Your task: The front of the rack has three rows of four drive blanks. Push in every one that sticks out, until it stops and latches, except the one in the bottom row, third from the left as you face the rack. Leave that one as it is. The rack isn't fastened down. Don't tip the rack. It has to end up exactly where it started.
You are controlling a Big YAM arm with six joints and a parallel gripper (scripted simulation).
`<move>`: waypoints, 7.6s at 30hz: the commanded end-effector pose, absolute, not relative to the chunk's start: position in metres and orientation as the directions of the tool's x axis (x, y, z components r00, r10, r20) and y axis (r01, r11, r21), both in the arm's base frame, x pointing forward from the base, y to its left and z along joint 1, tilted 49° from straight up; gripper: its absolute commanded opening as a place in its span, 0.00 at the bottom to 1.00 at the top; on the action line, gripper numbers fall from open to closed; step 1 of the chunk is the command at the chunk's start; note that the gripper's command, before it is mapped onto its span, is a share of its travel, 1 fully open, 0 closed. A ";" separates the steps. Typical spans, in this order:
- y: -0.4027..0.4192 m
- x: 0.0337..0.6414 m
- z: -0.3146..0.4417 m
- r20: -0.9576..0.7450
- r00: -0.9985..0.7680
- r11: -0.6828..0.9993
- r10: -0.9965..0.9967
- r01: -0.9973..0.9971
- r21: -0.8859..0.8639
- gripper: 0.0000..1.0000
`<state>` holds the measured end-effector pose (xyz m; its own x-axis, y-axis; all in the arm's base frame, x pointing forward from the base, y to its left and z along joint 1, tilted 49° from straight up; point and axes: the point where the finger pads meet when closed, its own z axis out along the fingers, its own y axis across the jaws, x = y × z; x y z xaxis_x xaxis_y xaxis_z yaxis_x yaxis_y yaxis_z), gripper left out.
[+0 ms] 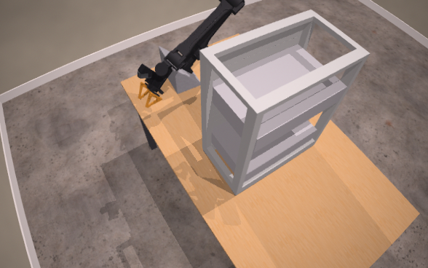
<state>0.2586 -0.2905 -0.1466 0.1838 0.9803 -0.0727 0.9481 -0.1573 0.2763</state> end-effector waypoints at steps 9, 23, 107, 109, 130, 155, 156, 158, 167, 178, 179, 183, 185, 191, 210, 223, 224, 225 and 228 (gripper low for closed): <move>-0.306 0.269 -0.140 -0.099 0.186 -0.148 0.978 0.941 0.304 1.00; -0.302 0.266 -0.134 -0.110 0.162 -0.118 0.981 0.937 0.329 1.00; -0.287 0.298 0.170 -0.974 -0.075 0.971 -0.214 0.092 -0.221 1.00; -0.282 0.295 0.176 -0.961 -0.060 0.959 -0.270 0.077 -0.274 1.00; -0.248 0.278 0.213 -0.792 0.053 0.794 -0.608 0.008 -0.608 1.00; -0.238 0.275 0.218 -0.734 0.081 0.737 -0.674 -0.006 -0.676 1.00; -0.238 0.275 0.218 -0.734 0.081 0.737 -0.674 -0.006 -0.676 1.00; -0.238 0.275 0.218 -0.734 0.081 0.737 -0.674 -0.006 -0.676 1.00; -0.238 0.275 0.218 -0.735 0.081 0.737 -0.673 -0.006 -0.676 1.00; -0.254 0.307 0.228 -0.705 0.108 0.709 -0.701 -0.003 -0.706 1.00; -0.256 0.314 0.226 -0.705 0.109 0.709 -0.701 -0.003 -0.705 1.00; -0.263 0.345 0.215 -0.706 0.112 0.711 -0.699 -0.001 -0.704 1.00; -0.267 0.362 0.209 -0.707 0.113 0.712 -0.698 0.000 -0.702 1.00; -0.274 0.391 0.199 -0.709 0.115 0.714 -0.695 0.000 -0.700 1.00; -0.279 0.398 0.189 -0.723 0.096 0.726 -0.685 0.003 -0.688 1.00; -0.279 0.398 0.189 -0.723 0.096 0.726 -0.685 0.003 -0.688 1.00; -0.279 0.398 0.189 -0.723 0.096 0.726 -0.685 0.003 -0.688 1.00; -0.279 0.398 0.189 -0.723 0.096 0.726 -0.685 0.003 -0.688 1.00; -0.279 0.398 0.189 -0.723 0.096 0.726 -0.685 0.003 -0.688 1.00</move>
<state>0.3920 -0.2673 0.1765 0.0811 -0.6501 -0.7555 -0.0210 0.7568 -0.6534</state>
